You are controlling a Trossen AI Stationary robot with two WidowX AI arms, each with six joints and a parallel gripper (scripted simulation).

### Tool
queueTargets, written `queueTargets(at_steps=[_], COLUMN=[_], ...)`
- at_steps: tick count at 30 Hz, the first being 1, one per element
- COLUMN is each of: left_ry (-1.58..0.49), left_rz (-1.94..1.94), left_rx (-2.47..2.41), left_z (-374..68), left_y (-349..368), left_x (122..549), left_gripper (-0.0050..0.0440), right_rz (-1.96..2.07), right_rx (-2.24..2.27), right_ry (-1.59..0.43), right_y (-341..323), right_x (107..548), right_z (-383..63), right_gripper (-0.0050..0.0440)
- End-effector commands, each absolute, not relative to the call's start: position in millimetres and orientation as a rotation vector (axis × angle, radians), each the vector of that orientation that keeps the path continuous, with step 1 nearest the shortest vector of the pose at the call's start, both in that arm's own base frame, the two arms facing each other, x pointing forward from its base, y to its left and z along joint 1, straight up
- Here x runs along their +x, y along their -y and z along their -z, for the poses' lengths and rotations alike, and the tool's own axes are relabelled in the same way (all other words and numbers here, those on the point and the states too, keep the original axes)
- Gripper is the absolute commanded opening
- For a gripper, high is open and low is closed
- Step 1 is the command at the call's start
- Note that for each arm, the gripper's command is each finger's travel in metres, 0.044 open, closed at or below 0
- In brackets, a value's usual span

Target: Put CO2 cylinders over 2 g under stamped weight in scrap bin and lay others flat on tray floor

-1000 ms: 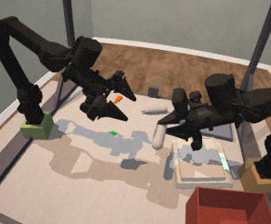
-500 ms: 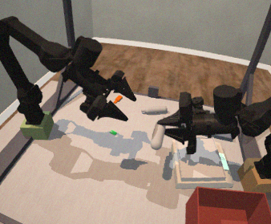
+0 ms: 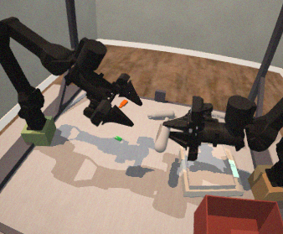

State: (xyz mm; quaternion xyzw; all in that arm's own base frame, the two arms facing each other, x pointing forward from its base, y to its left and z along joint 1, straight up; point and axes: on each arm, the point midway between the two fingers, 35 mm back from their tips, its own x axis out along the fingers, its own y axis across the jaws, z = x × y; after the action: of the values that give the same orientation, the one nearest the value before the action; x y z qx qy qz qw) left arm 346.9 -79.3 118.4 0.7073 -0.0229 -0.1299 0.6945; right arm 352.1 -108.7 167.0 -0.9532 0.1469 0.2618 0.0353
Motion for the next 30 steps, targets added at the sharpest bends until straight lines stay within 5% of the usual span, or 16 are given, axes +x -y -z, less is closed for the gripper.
queueTargets(at_steps=[1, 30], left_ry=[0.127, 0.271], left_rz=[0.215, 0.069], left_rx=[1.577, 1.552], left_z=[-130.8, -171.9], left_y=[80.7, 81.3], left_x=[350.3, 351.5], left_gripper=[-0.005, -0.005], right_rz=[-0.781, -0.773], right_rx=[-2.935, -2.937], right_ry=[-0.458, -0.463], right_y=[109.1, 111.8], right_x=[353.1, 360.2], right_z=[-172.8, -174.7], right_gripper=[0.044, 0.044])
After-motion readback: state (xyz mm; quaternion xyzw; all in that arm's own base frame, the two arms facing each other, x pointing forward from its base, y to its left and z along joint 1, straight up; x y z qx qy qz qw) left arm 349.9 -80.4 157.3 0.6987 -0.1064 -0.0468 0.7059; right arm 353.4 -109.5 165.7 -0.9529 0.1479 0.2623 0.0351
